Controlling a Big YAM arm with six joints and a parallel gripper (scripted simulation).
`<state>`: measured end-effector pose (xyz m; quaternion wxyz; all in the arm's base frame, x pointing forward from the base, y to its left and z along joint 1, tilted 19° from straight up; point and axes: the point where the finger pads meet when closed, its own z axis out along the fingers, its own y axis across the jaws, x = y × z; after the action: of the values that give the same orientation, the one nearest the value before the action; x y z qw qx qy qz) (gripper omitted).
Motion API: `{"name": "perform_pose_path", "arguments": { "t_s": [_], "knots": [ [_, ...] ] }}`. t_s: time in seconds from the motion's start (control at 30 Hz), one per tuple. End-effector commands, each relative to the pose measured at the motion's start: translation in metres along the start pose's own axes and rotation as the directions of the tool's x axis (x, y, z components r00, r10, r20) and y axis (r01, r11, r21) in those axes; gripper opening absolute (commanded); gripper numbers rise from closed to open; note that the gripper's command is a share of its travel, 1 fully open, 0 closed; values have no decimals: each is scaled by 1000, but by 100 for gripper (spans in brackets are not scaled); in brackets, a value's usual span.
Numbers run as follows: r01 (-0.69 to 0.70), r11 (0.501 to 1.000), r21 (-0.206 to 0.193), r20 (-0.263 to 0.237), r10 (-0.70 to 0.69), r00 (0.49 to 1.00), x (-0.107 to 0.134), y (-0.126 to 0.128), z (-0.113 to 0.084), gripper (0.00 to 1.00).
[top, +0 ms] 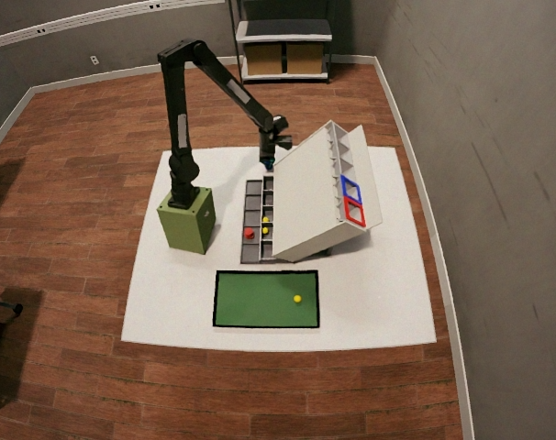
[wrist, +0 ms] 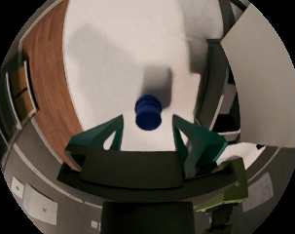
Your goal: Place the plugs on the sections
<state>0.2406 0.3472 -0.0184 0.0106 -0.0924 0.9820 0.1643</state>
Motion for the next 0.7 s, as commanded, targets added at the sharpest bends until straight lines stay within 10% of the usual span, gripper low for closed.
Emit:
{"name": "perform_pose_path", "arguments": {
  "t_s": [0.0, 0.67],
  "knots": [
    [1, 1000, -3, 4, -1, 1000, 0, 5, 6, 63],
    [4, 1000, -11, 13, -4, 1000, -4, 9, 15, 63]
  ]
}}
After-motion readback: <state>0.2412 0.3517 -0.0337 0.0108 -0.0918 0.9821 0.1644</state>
